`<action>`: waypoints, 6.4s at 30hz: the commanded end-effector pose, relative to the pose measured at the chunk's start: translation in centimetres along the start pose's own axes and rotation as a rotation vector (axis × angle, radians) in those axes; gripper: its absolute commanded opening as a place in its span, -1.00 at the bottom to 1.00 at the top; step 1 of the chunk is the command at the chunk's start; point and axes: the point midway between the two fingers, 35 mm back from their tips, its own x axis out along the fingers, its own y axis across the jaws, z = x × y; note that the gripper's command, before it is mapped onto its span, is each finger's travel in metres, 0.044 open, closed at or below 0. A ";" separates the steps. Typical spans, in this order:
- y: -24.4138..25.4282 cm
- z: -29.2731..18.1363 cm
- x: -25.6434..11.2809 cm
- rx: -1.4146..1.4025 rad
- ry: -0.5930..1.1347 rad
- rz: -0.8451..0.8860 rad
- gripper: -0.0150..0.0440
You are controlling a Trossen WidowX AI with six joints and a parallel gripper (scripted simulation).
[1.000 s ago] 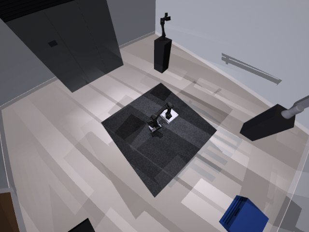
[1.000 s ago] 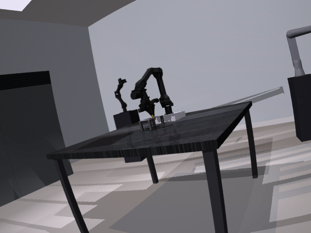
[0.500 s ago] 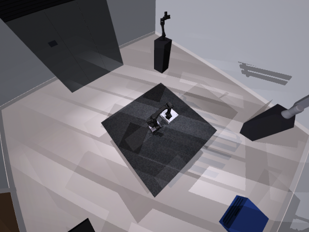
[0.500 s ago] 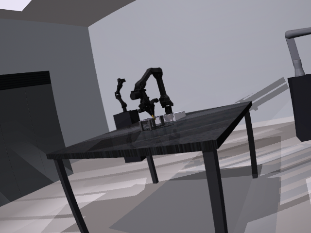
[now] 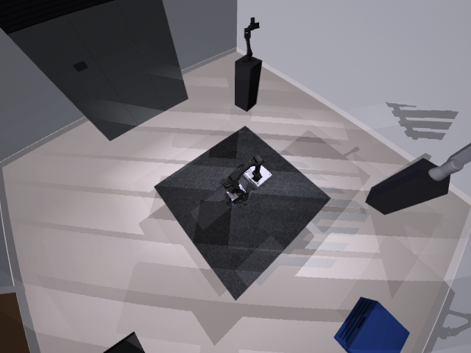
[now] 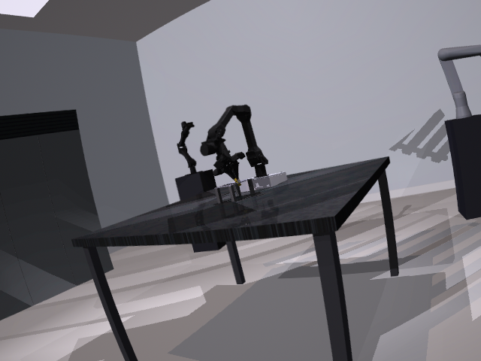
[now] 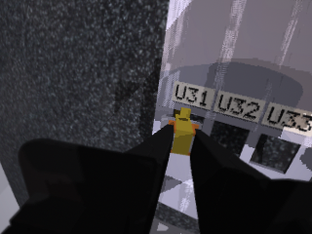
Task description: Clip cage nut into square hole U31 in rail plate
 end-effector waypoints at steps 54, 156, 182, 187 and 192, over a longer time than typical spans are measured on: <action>-0.7 0.0 0.0 -0.005 0.000 0.073 -0.37; -0.8 0.0 0.0 -0.005 0.000 0.013 -0.37; -0.5 0.1 0.1 -0.005 0.000 -0.051 -0.37; -0.5 0.1 0.1 -0.005 0.000 -0.058 -0.37; -0.5 0.1 0.1 -0.005 0.000 -0.071 -0.37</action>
